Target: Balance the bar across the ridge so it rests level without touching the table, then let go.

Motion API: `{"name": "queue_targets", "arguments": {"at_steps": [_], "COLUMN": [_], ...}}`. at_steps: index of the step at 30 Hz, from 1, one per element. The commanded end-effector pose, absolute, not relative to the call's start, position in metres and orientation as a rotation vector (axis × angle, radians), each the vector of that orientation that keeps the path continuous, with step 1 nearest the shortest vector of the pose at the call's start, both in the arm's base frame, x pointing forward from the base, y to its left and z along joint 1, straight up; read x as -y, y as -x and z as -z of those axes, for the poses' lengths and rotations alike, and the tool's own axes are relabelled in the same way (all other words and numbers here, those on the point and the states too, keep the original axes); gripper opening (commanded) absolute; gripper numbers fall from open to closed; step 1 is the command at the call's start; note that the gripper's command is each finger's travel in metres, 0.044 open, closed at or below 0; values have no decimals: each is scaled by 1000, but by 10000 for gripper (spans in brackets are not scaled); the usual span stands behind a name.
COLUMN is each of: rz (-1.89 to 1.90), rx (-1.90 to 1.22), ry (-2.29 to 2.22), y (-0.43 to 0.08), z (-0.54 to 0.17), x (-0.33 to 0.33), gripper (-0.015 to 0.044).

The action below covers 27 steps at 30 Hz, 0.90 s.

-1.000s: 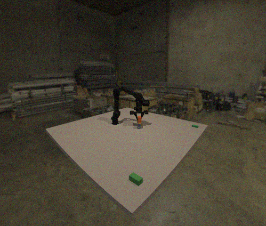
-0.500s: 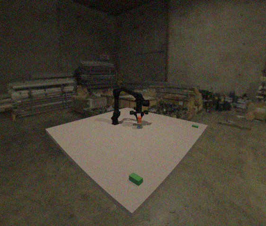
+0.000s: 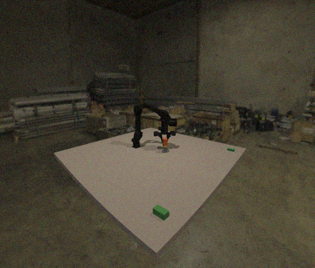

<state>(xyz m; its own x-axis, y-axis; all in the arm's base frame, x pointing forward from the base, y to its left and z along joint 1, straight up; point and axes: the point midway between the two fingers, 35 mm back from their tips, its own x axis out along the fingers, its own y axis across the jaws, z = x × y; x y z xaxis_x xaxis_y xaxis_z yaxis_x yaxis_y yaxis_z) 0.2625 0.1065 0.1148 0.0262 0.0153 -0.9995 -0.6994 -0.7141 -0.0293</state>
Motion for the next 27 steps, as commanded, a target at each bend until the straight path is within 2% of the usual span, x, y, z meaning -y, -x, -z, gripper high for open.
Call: {"name": "queue_targets", "arguments": {"at_steps": [1,27], "rz": [-1742,-1742], "rx": [-695,-695], "ry": [1784,1784], "y": [-263,-263], "z": [-114,-112], "x": [-106,-106], "gripper": [0,0]}}
